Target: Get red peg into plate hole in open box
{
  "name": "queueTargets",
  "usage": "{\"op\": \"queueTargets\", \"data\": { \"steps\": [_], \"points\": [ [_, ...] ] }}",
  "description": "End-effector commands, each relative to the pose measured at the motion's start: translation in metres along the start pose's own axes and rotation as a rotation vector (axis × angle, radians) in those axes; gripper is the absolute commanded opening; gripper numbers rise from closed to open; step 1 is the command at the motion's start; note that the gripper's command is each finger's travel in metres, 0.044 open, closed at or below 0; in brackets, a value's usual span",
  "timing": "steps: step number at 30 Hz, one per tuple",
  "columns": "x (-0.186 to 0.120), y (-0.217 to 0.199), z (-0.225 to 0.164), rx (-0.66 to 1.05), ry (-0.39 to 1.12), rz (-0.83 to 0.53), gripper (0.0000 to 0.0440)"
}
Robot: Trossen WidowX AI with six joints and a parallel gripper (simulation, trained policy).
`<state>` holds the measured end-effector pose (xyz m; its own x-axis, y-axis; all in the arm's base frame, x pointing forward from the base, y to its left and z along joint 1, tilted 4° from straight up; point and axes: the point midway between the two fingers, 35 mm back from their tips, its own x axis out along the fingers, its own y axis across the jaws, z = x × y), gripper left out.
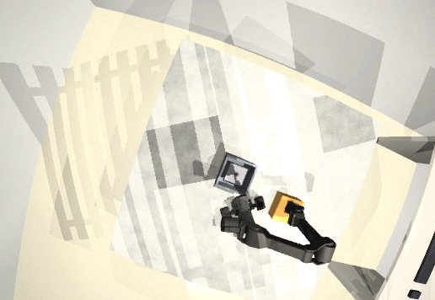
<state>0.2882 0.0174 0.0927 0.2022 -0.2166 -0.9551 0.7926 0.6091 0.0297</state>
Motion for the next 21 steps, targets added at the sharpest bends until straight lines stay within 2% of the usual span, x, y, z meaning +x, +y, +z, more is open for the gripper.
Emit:
{"op": "queueTargets", "data": {
  "steps": [1, 21],
  "points": [
    [0.004, -0.002, 0.016, 0.022, -0.002, 0.001, 0.0],
    [0.046, -0.015, 0.075, 0.137, 0.025, -0.011, 0.0006]
  ]
}}
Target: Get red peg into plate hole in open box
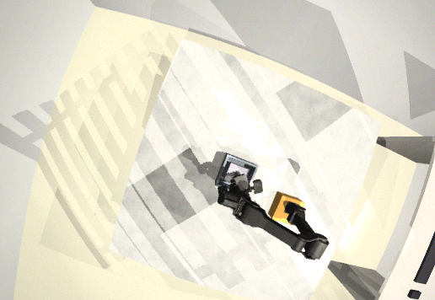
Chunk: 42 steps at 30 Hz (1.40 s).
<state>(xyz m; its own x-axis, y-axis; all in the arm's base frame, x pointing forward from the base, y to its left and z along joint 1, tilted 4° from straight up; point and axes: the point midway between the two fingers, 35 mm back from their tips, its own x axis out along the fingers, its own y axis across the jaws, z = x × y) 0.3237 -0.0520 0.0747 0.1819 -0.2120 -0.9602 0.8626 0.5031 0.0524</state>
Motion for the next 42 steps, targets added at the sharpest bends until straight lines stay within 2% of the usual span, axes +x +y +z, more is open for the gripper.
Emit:
{"op": "queueTargets", "data": {
  "steps": [1, 7, 9, 14, 18, 22, 32, 42],
  "points": [
    [0.009, 0.0, 0.008, 0.012, 0.014, 0.002, 0.0006],
    [0.029, -0.001, 0.01, 0.019, 0.042, -0.01, 0.0009],
    [0.037, -0.002, 0.009, 0.014, 0.051, -0.018, 0.0025],
    [0.051, -0.005, 0.009, -0.011, 0.067, -0.038, 0.014],
    [0.058, -0.002, 0.014, -0.023, 0.071, -0.051, 0.0165],
    [0.061, 0.003, 0.027, -0.029, 0.055, -0.045, 0.0258],
    [0.064, 0.015, 0.061, -0.04, 0.001, -0.028, 0.044],
    [0.057, 0.022, 0.104, -0.007, -0.108, 0.015, 0.044]
  ]
}}
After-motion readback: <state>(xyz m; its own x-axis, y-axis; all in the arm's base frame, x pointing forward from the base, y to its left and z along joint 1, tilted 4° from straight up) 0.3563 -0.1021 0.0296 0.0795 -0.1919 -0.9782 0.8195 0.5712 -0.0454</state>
